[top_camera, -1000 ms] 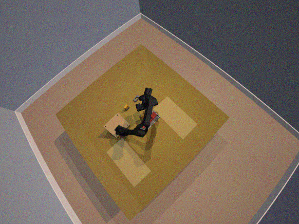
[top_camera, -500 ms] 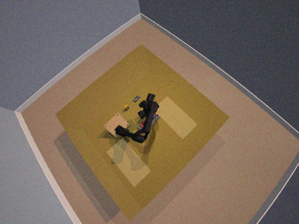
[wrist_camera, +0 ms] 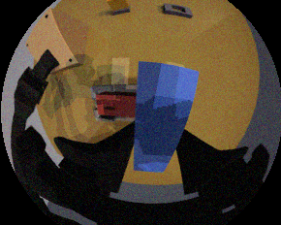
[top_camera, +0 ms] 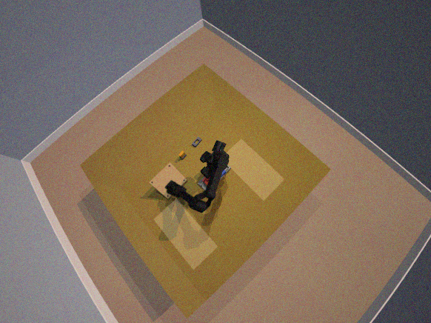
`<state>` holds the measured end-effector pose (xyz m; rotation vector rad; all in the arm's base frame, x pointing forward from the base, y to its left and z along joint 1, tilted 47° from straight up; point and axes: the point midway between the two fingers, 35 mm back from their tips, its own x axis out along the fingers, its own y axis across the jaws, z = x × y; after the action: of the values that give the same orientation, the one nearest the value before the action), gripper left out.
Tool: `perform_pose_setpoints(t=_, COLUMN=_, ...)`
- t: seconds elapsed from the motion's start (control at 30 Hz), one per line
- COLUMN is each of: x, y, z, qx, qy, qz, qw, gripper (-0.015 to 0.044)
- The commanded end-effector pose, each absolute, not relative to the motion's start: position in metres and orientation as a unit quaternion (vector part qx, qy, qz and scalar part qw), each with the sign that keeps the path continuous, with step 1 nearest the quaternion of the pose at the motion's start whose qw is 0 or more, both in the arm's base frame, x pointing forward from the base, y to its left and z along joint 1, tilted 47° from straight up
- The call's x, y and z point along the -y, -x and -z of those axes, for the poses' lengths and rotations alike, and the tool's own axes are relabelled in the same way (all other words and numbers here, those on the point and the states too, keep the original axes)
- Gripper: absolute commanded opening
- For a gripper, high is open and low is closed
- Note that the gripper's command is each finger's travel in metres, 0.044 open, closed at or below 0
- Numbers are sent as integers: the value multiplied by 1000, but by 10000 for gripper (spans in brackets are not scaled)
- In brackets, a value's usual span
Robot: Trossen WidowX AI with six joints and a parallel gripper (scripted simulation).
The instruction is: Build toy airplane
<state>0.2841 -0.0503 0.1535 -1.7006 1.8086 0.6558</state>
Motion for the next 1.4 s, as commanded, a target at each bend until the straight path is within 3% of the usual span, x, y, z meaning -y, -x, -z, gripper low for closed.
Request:
perform_pose_setpoints(t=0.0, x=52, y=-282, z=-152, qx=-676, qy=636, qz=-248, qw=276, gripper=157)
perform_pose_setpoints(t=0.07, x=52, y=-282, z=-152, qx=-676, qy=636, qz=-248, qw=276, gripper=195)
perform_pose_setpoints(t=1.37, x=75, y=-281, z=-131, qx=-676, qy=637, qz=-247, qw=276, gripper=195)
